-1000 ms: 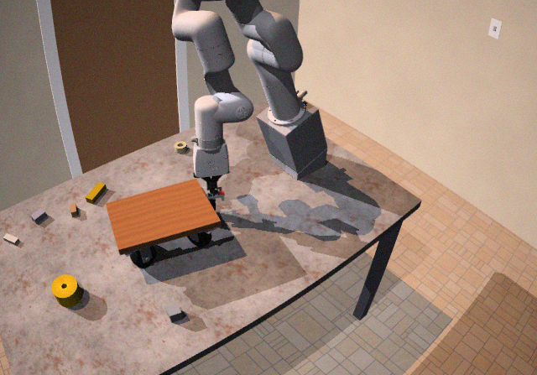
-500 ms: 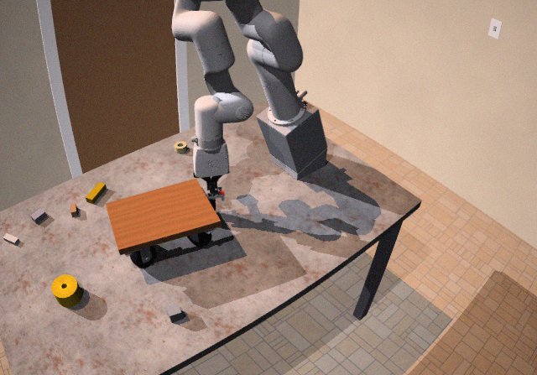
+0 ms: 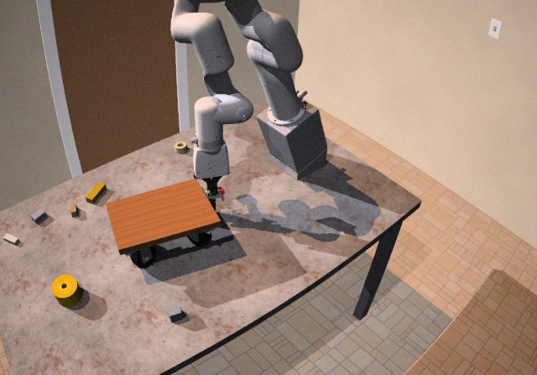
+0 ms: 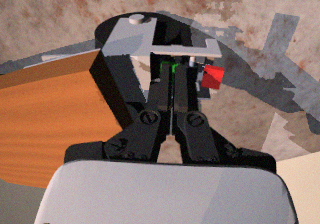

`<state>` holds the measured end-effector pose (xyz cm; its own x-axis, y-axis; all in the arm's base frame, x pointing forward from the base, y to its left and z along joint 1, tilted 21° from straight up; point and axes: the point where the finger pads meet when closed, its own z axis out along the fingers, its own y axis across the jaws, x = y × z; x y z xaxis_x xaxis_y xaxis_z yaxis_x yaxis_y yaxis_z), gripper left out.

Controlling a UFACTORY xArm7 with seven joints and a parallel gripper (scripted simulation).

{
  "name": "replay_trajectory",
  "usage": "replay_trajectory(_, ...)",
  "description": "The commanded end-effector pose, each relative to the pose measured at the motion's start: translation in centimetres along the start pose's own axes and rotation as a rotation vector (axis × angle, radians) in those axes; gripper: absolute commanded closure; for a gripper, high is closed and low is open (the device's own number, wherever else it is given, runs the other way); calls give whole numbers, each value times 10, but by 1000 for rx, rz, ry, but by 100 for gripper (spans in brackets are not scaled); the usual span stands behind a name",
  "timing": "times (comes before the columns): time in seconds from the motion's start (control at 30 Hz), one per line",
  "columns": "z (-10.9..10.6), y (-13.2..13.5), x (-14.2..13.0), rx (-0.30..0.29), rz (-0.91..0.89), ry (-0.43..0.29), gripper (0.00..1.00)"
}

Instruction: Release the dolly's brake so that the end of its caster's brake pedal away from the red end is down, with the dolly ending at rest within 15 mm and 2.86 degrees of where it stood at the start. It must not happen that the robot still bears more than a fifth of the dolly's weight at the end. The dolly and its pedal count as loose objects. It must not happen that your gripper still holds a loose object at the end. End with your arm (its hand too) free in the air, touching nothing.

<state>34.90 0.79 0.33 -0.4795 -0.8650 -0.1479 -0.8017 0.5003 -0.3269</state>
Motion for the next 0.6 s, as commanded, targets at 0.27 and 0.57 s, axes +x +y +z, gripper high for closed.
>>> replay_trajectory(0.27, 6, -1, 0, 2, 0, -1, 100)
replay_trajectory(0.57, 8, -1, 0, 2, 0, -1, 100)
